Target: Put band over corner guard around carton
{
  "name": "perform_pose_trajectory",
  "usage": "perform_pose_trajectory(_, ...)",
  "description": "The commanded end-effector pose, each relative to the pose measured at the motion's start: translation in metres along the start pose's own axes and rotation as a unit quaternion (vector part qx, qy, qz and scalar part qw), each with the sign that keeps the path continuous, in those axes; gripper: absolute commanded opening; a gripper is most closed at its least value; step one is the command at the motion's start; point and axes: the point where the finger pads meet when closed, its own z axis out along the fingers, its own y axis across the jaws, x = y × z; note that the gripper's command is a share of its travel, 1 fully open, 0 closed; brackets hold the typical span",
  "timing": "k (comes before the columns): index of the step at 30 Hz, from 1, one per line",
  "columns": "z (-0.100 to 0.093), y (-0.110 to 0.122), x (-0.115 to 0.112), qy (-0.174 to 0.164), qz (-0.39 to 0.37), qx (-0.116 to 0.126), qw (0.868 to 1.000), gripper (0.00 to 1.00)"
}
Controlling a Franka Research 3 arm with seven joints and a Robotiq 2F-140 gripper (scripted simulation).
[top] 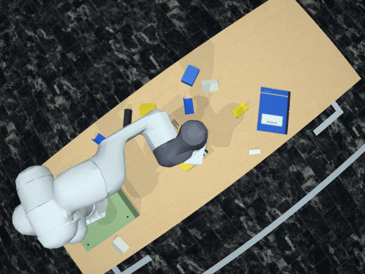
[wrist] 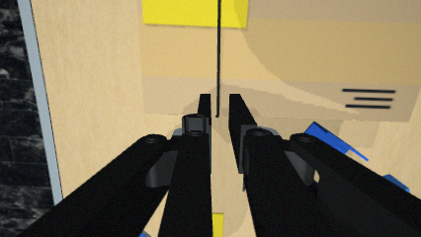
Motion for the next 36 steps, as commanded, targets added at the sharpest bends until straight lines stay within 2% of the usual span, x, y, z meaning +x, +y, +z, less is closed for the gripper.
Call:
perform_pose_trajectory(1, 0.001, 0.0, 0.0, 0.0, -0.001, -0.001, 1.0, 0.18)
perform_pose_trajectory(36, 0.02, 0.0, -0.001, 0.0, -0.001, -0.001, 1.0, 0.18)
